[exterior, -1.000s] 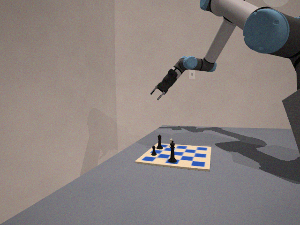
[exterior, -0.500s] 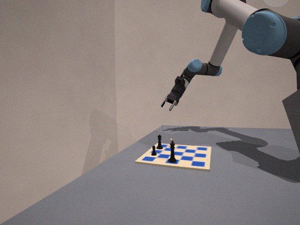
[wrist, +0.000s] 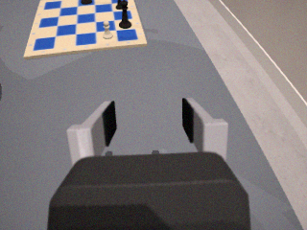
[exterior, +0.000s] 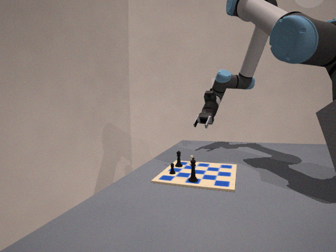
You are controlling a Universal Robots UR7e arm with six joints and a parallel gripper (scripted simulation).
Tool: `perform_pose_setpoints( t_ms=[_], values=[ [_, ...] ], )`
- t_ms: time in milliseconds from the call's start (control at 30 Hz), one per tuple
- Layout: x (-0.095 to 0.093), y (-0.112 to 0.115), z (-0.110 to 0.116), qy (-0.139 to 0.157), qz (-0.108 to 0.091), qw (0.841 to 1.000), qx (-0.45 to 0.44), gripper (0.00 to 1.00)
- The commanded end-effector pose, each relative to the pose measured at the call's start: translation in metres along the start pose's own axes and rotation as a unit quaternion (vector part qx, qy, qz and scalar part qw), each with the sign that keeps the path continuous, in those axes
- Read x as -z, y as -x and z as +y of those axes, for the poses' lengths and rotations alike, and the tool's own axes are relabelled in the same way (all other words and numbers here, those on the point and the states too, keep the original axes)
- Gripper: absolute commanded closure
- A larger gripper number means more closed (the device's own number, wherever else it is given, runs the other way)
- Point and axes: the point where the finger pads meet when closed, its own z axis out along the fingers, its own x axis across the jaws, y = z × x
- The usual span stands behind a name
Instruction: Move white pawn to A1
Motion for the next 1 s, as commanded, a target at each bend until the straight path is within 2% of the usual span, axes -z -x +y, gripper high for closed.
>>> perform_pose_setpoints(
  t_ms=[0, 133, 467, 967],
  values=[
    [-0.017, 0.042, -0.023, -0.059, -0.040, 0.996, -0.053, 0.00],
    [-0.021, 0.056, -0.033, -0.081, -0.055, 0.993, -0.072, 0.00],
    [-0.026, 0.072, -0.045, -0.105, -0.071, 0.988, -0.091, 0.00],
    [-0.026, 0.074, -0.048, -0.110, -0.074, 0.987, -0.095, 0.00]
  ],
)
